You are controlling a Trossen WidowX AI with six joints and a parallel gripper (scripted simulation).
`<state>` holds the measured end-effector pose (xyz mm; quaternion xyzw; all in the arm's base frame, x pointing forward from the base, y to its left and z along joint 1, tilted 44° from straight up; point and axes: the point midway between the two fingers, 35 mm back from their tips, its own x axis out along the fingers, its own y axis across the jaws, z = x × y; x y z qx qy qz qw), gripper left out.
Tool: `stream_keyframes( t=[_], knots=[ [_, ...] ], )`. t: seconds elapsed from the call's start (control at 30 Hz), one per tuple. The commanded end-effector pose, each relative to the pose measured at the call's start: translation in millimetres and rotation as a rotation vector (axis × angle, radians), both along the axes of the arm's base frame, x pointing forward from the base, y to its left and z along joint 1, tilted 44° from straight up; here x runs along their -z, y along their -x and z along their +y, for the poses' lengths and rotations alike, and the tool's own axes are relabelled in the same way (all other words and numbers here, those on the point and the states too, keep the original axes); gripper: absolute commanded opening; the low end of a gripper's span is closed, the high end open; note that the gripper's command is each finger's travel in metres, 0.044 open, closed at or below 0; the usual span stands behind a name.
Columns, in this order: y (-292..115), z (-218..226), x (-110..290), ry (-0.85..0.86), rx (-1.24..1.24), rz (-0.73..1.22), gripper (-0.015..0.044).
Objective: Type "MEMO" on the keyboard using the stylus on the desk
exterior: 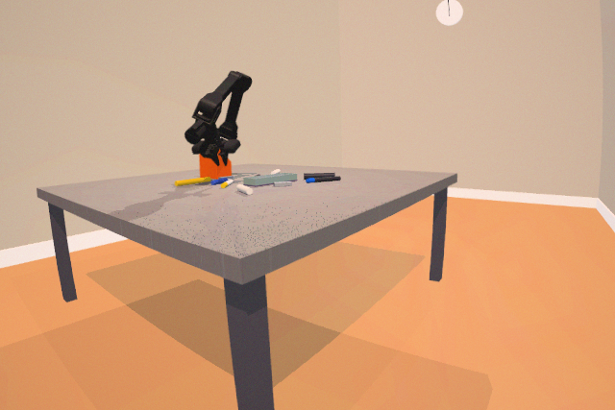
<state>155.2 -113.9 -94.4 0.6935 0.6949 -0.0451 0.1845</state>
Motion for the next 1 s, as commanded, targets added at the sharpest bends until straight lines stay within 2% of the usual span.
stream_keyframes(
  t=[0.0, 0.97],
  knots=[
    [1, 0, 3, -0.003, 0.003, 0.011, 0.015],
    [-1, 15, 21, -0.004, 0.003, 0.01, 0.015]
  ],
)
